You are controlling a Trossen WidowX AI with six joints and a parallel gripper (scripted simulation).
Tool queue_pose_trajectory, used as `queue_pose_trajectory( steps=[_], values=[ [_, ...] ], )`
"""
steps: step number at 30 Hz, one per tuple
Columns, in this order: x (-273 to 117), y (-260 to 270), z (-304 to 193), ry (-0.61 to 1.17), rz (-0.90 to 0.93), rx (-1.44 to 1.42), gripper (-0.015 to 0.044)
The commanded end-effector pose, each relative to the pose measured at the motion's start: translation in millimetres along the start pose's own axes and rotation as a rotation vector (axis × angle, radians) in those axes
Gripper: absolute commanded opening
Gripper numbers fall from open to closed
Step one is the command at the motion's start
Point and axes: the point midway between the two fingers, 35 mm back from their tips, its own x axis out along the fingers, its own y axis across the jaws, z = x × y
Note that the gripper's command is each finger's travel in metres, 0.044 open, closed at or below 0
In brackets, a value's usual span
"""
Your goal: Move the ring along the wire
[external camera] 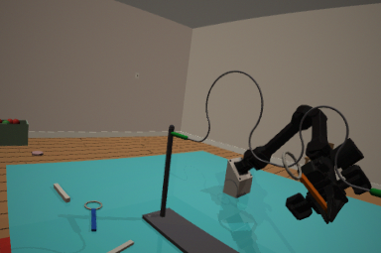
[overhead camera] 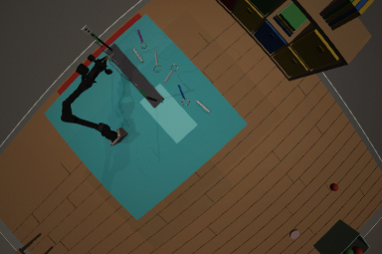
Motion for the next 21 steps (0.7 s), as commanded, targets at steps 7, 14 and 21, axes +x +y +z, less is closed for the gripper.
queue_pose_trajectory(
  steps=[7,14,21],
  values=[
    [-5,-32,3,0.017,-0.103,-0.194,-0.015],
    [-10,-56,9,0.026,-0.178,-0.329,-0.015],
    [-16,-75,18,0.034,-0.239,-0.441,-0.015]
  ],
)
